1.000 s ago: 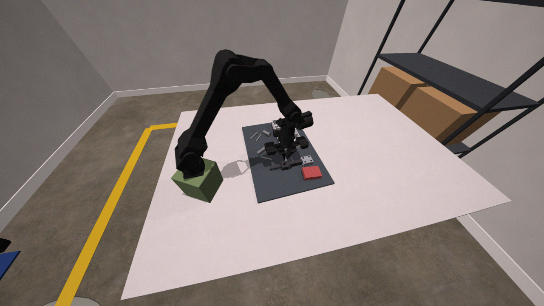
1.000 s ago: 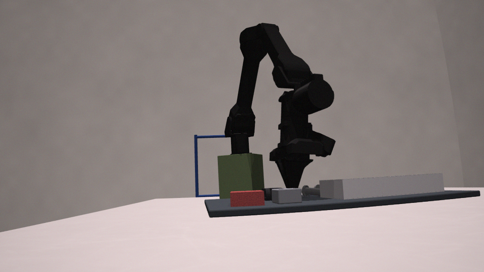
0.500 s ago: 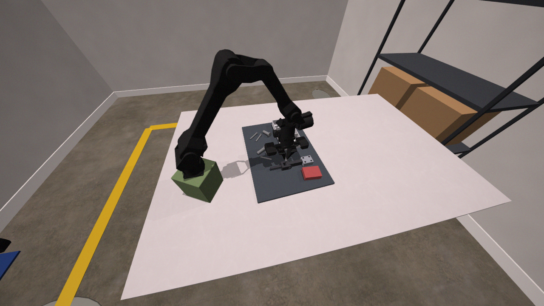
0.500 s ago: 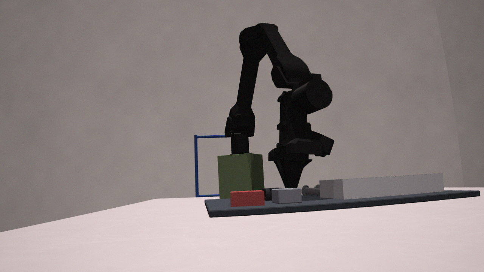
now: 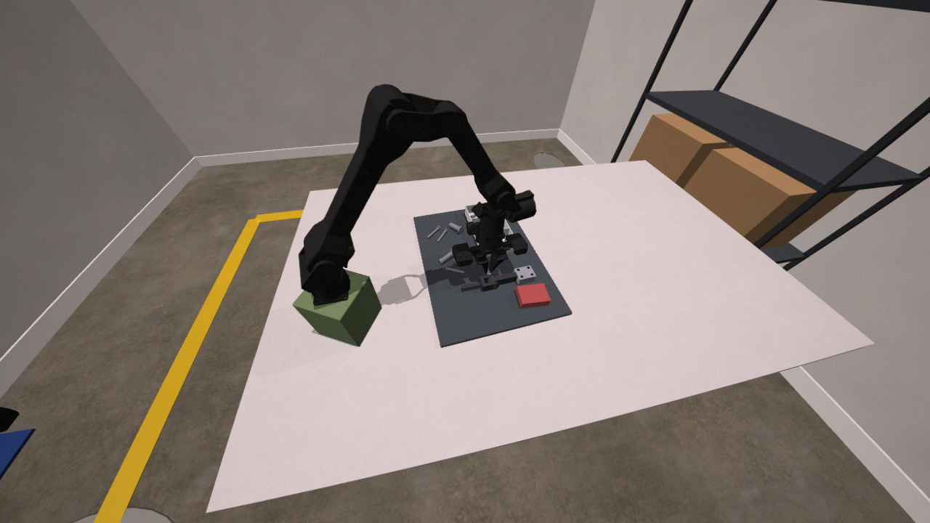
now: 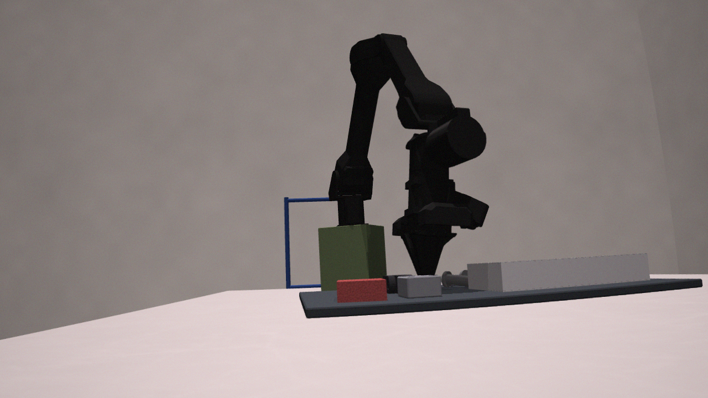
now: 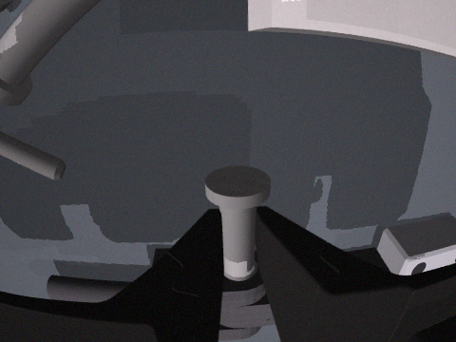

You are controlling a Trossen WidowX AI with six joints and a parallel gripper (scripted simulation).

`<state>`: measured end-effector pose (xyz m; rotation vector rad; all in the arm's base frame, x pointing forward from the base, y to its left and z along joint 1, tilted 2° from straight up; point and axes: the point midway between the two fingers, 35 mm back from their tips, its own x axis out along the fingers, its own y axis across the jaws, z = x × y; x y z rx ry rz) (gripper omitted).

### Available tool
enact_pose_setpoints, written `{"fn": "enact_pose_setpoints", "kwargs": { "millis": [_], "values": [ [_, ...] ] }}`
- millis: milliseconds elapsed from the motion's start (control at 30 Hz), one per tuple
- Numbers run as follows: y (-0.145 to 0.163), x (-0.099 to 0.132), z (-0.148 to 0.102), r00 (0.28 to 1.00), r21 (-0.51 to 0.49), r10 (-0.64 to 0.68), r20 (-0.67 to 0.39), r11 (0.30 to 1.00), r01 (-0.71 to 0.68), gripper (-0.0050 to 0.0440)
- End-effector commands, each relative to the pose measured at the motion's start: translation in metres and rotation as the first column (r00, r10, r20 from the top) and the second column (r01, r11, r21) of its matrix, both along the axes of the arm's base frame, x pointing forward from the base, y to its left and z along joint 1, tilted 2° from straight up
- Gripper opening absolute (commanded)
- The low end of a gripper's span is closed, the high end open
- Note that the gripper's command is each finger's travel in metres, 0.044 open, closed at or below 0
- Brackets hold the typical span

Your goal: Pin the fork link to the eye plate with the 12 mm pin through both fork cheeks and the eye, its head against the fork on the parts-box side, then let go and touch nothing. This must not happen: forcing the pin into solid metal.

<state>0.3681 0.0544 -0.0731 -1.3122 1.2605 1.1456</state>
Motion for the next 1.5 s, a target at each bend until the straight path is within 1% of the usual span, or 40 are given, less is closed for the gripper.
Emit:
{"fn": "enact_pose_setpoints", "kwargs": {
  "millis": [0, 1467],
  "values": [
    [-0.006, 0.0, 0.0, 1.0, -0.01, -0.008, 0.0, 1.0, 0.008, 0.0013],
    [0.006, 0.0, 0.0, 1.0, -0.009, -0.008, 0.0, 1.0, 0.008, 0.0013]
  ]
}}
